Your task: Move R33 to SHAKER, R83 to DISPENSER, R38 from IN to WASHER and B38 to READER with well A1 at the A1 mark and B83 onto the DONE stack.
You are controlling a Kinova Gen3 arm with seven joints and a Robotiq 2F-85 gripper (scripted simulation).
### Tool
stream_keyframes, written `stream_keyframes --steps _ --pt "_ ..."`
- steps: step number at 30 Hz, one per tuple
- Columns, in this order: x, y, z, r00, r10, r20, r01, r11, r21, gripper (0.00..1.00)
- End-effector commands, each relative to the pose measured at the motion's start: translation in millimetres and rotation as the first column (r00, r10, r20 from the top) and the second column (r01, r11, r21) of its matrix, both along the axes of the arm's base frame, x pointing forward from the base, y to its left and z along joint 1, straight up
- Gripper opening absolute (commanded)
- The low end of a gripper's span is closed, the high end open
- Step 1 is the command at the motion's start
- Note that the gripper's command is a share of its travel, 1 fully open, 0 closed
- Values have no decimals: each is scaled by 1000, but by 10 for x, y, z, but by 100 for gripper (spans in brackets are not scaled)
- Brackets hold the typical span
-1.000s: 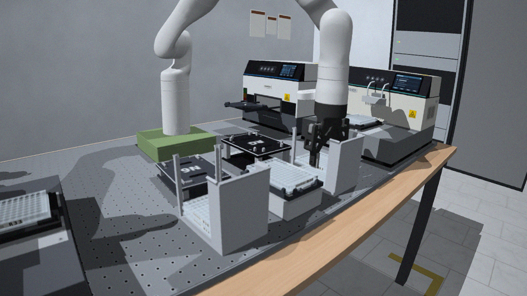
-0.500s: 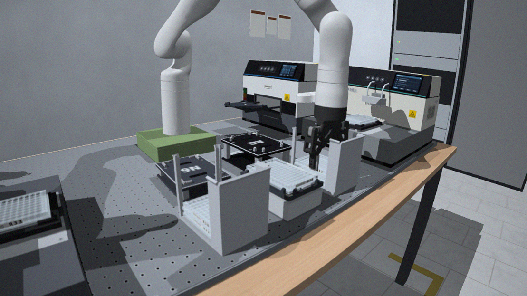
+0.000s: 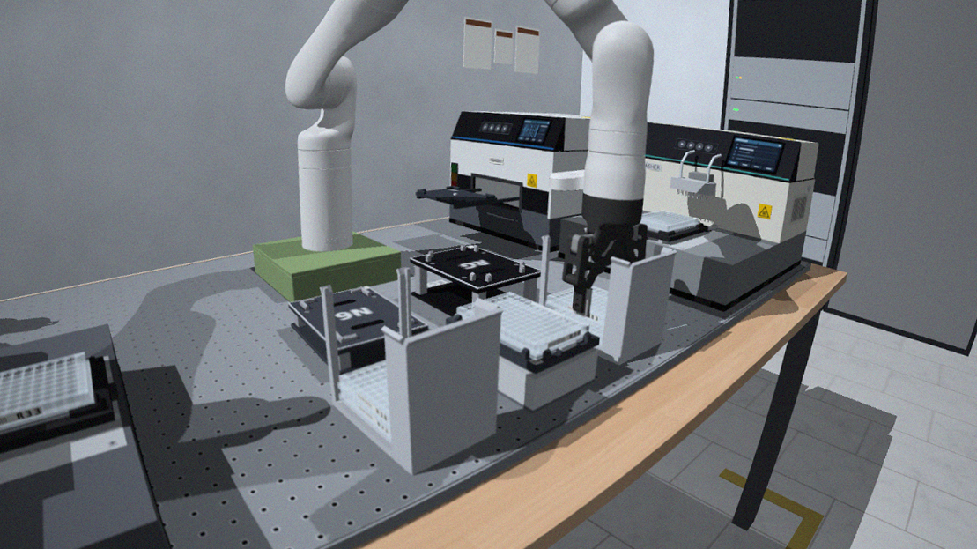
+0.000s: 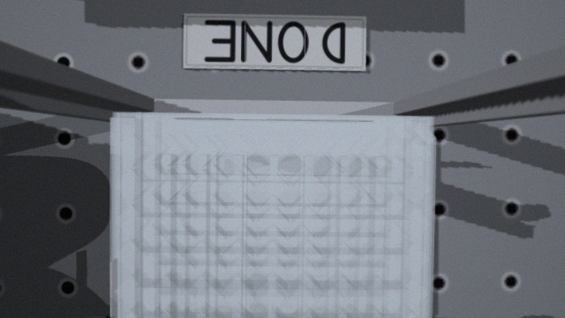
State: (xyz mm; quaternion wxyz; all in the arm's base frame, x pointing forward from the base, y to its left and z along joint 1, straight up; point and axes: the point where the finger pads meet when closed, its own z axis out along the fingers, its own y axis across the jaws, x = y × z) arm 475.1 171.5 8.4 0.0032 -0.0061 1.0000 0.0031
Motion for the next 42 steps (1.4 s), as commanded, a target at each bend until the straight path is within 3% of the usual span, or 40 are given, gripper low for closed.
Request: stream_keyframes --steps 1,42 --pt "-4 2 -4 1000 -1 0 1 1000 0 94" --pt "-8 4 -101 1000 -7 0 7 1000 0 94"
